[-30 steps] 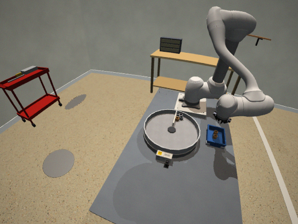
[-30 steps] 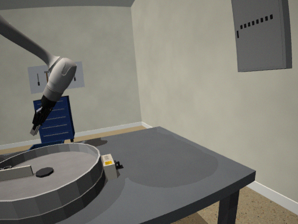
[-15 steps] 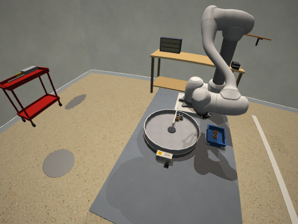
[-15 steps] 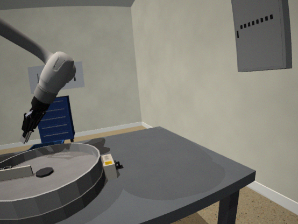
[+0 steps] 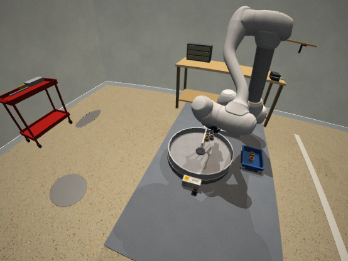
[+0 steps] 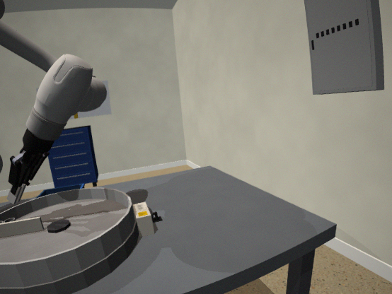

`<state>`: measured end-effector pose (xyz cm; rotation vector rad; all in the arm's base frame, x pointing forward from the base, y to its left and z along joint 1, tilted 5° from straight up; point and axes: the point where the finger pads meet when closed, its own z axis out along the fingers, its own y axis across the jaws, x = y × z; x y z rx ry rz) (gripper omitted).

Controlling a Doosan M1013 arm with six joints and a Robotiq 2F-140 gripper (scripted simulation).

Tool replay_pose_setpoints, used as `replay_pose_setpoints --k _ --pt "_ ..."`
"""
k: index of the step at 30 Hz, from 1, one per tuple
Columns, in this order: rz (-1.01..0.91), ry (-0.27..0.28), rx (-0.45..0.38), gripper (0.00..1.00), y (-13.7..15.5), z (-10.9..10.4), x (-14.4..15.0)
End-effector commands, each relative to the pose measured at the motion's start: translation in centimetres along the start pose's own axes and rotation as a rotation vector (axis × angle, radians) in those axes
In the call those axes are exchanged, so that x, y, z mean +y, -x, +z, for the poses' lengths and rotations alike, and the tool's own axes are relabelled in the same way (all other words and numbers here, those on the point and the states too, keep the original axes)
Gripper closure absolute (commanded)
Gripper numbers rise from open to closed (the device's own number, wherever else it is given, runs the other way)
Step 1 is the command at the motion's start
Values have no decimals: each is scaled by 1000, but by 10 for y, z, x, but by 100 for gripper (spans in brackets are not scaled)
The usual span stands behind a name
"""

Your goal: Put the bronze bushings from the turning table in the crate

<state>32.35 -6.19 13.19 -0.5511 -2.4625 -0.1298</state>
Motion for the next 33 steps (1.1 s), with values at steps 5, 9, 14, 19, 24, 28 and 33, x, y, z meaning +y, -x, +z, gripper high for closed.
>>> replay_pose_setpoints --k 5,9,14,19,24,28,33 --pt "-1 2 0 94 10 -8 -32" --pt "-1 2 0 94 10 -8 -32" --pt "-1 2 0 94 10 -8 -32" --pt "-1 2 0 94 10 -8 -32" --pt "-1 2 0 94 10 -8 -32" --pt "-1 2 0 94 10 -8 -32" --pt "-1 2 0 94 10 -8 -32"
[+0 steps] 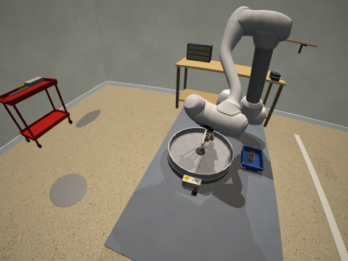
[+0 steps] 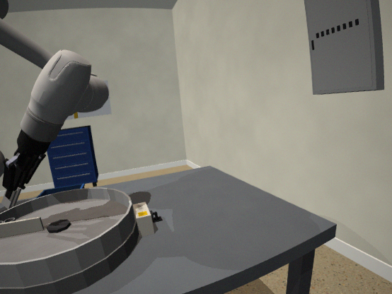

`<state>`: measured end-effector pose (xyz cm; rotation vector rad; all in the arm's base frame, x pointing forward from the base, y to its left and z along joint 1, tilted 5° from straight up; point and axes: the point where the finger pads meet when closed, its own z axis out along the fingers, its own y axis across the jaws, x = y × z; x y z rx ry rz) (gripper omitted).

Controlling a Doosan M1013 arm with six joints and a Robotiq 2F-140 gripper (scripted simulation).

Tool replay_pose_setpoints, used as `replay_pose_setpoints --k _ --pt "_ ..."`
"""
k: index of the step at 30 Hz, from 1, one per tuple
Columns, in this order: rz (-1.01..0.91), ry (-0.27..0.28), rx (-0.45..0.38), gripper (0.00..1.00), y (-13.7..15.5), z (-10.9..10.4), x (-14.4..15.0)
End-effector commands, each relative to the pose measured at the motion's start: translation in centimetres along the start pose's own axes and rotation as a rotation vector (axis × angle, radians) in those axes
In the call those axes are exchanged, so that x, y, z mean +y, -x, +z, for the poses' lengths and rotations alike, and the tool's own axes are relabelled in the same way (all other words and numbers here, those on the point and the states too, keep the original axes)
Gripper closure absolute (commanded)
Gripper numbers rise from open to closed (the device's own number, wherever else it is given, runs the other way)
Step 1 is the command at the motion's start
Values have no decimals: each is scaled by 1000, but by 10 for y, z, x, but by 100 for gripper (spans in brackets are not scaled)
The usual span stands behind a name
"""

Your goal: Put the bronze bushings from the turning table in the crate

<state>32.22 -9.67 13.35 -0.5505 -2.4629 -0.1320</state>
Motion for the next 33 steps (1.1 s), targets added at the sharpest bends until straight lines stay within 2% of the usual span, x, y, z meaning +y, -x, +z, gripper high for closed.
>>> replay_pose_setpoints --k 1,33 --pt "0 0 0 94 0 0 0" --pt "-1 0 -2 94 2 -2 1"
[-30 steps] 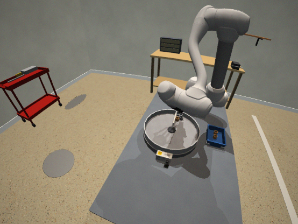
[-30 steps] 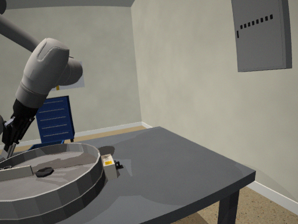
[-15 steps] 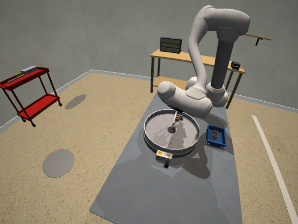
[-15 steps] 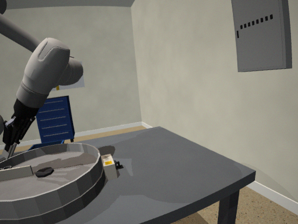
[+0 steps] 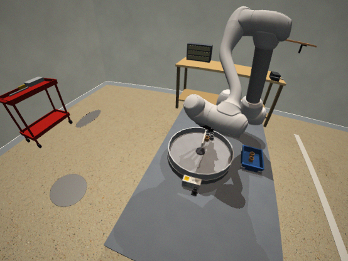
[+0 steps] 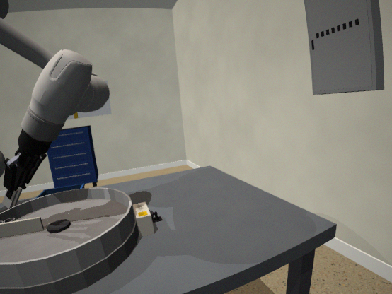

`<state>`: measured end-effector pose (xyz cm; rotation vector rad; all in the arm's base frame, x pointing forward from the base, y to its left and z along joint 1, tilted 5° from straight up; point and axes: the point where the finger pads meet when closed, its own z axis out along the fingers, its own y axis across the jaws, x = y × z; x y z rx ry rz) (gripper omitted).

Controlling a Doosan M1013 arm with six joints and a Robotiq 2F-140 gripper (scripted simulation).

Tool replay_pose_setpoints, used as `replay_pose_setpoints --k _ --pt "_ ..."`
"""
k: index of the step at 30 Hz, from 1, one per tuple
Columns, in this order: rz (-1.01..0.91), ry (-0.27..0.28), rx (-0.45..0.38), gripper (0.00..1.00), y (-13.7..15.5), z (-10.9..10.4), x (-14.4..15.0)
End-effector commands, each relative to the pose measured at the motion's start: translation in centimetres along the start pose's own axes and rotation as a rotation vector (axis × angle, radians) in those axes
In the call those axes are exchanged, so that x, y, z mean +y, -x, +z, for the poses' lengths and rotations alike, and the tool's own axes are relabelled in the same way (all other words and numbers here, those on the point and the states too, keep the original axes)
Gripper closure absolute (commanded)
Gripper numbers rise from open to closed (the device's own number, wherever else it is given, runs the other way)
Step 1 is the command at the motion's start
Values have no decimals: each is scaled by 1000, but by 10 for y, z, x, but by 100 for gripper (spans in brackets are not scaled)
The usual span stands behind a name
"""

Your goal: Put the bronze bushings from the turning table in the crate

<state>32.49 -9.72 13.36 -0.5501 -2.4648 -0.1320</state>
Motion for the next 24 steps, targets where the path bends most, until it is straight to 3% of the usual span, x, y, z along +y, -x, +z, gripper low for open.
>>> replay_pose_setpoints --k 1,19,24 --pt "0 0 0 94 0 0 0" --pt "0 0 0 94 0 0 0" --pt "0 0 0 94 12 14 0"
